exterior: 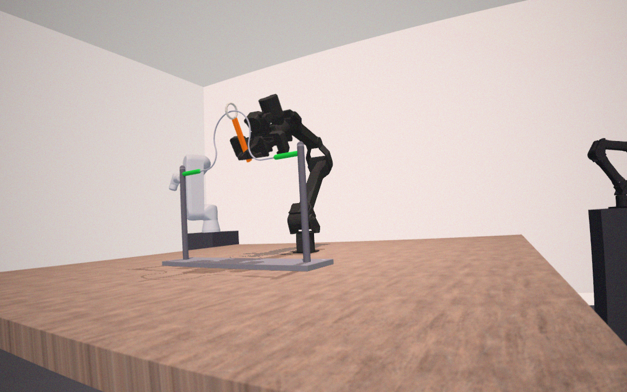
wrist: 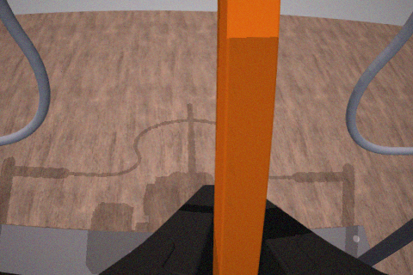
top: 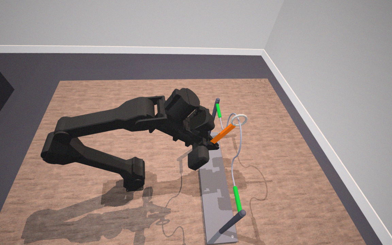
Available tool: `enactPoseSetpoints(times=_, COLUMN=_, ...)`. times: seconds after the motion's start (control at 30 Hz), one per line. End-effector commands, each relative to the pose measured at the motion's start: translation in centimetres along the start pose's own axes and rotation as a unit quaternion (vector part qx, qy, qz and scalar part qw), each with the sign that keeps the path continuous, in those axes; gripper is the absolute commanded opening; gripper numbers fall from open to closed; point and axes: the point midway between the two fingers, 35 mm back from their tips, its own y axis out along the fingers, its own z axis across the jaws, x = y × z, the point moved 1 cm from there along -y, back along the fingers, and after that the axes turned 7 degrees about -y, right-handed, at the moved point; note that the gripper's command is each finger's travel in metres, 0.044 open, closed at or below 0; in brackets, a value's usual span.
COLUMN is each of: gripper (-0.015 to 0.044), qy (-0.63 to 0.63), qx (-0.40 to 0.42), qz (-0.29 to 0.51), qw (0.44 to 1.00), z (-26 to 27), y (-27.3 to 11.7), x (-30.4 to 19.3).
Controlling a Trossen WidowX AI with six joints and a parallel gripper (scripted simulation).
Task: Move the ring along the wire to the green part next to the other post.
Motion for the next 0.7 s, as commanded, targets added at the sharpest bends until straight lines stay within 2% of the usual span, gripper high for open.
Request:
enactPoseSetpoints(times=0.0, gripper=-0.015, qy=-0.033, qx=-0.023, qz=0.0, qw=0.999, z=-0.2, y=0.0, x=-0.1)
enactPoseSetpoints(times=0.67, gripper=-0.015, qy=-0.164, qx=-0.115, qz=-0.001, qw=0.98, z=-1.2, y=0.0, x=-0.1)
